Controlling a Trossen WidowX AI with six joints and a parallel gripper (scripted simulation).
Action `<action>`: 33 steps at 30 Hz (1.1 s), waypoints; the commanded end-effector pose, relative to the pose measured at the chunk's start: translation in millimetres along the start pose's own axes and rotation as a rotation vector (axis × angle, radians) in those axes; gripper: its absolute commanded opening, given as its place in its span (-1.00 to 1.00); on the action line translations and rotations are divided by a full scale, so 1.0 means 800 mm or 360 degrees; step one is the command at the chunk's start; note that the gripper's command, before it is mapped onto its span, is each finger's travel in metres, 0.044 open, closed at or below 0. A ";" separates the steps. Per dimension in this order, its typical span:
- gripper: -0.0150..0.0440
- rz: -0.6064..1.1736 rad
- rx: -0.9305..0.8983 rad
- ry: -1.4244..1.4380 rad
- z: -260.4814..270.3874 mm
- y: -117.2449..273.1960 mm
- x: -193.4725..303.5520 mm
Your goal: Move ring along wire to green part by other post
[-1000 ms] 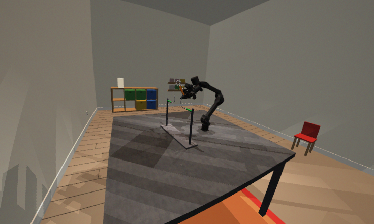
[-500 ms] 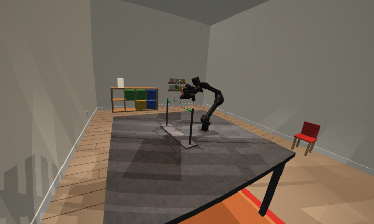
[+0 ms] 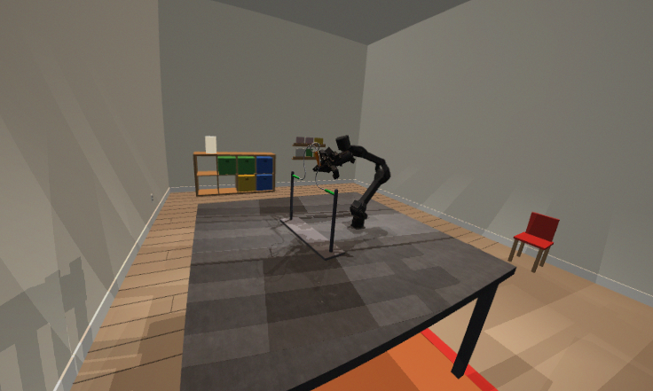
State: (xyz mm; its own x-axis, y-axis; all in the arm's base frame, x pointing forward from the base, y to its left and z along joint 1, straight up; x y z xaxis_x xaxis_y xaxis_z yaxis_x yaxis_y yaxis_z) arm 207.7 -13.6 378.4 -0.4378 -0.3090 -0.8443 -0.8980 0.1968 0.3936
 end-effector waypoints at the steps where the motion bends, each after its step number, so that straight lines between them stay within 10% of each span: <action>1: -1.00 -0.0022 0.0054 0.0089 -0.001 0.001 0.001; 33: -1.00 -0.0131 0.0392 0.0692 -0.007 -0.001 0.003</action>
State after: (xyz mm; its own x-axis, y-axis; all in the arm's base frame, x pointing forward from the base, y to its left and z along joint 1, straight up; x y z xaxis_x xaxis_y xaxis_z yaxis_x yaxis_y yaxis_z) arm 208.4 -18.9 377.7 -0.3952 -0.6501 -0.6490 -0.9152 0.3396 0.2171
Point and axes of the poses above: the point midway between the two fingers, 35 mm back from their tips, its own y axis back along the fingers, its own z axis across the jaws, x = y × z, the point moved 6 cm from there along y, back along the fingers, and after that the axes turned 5 degrees about -y, right-handed, at the moved point
